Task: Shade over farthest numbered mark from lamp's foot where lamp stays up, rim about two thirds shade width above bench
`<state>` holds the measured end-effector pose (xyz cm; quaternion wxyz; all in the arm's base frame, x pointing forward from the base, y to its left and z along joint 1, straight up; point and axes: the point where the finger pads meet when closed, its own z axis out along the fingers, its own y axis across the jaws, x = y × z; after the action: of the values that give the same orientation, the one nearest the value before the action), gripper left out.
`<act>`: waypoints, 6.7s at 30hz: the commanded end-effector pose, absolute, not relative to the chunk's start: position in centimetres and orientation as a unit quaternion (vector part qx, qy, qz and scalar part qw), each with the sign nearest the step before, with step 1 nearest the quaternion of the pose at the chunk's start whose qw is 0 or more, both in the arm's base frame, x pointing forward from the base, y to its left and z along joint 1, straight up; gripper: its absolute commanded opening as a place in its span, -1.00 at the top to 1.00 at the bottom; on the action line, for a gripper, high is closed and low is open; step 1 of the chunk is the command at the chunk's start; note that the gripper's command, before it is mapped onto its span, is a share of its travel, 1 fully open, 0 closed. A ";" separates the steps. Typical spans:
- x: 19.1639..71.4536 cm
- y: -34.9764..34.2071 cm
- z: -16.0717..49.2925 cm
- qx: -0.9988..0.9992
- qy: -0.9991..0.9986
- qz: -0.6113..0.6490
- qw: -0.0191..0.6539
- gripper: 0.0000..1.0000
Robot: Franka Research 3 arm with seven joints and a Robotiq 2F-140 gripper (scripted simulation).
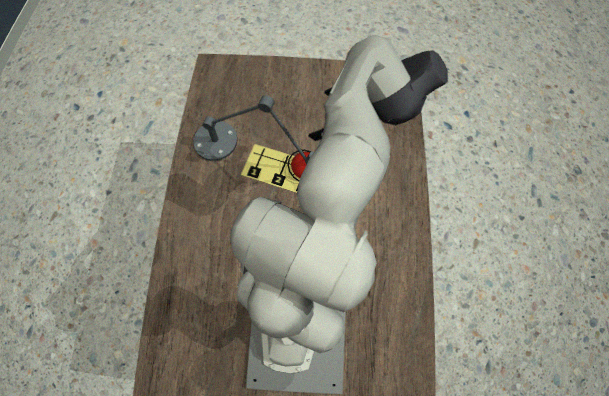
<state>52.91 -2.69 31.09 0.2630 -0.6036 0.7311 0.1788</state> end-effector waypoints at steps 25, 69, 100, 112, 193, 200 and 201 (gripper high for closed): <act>52.8 -2.7 38.8 -0.606 0.729 0.175 0.265 -1.00; 54.1 10.1 42.8 -0.629 0.710 0.164 0.272 -1.00; 55.2 18.0 43.1 -0.651 0.691 0.164 0.268 -1.00; 55.7 18.2 43.3 -0.657 0.702 0.142 0.233 -1.00; 55.8 18.5 34.2 -0.646 0.761 -0.040 -0.047 -1.00; 55.5 18.2 32.3 -0.640 0.766 -0.041 -0.054 -1.00; 55.5 18.2 32.1 -0.639 0.766 -0.041 -0.055 -1.00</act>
<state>55.14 18.18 32.60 -0.0603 -0.6453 0.7605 -0.0393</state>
